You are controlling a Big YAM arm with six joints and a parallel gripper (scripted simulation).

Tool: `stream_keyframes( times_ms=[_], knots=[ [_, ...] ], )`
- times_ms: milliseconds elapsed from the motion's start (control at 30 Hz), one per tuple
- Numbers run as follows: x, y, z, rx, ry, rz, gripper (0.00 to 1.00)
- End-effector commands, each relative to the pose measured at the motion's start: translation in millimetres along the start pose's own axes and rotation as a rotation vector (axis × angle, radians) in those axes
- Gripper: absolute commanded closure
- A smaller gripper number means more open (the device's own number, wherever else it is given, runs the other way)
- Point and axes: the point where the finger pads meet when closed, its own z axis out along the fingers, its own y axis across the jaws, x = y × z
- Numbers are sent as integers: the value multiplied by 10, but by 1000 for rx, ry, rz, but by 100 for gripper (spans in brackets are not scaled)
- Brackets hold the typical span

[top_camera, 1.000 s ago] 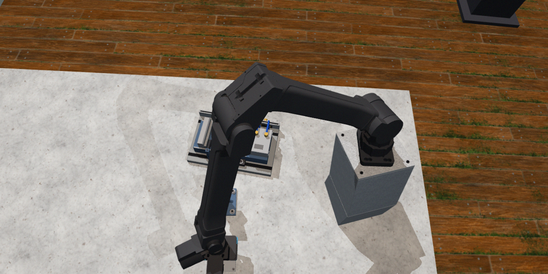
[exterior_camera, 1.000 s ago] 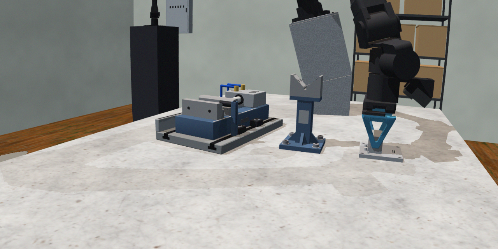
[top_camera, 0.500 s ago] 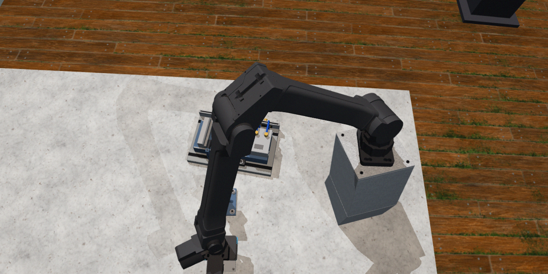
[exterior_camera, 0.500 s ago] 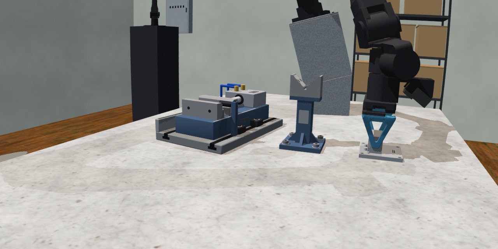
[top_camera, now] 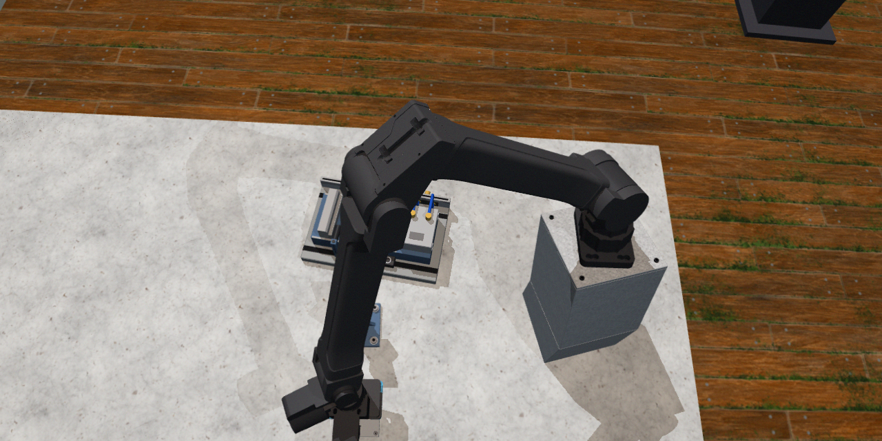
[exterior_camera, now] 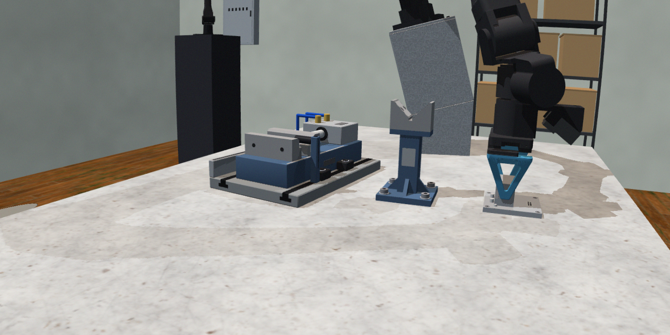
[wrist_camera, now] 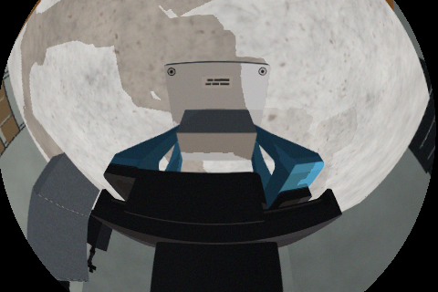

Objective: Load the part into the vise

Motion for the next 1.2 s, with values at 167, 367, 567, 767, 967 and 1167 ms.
stream_keyframes(
  times_ms=[167, 367, 567, 767, 967, 1167],
  knots=[
    [-74, -78, -230, 22, -8, -4, 100],
    [-52, -82, -330, 20, -8, 4, 100],
    [-108, -155, -462, 35, -15, 3, 100],
    [-62, -41, -615, 18, -7, -2, 100],
    [-61, -34, -838, 17, -8, -2, 100],
    [-63, -35, -1003, 18, -9, -2, 100]
  ],
)
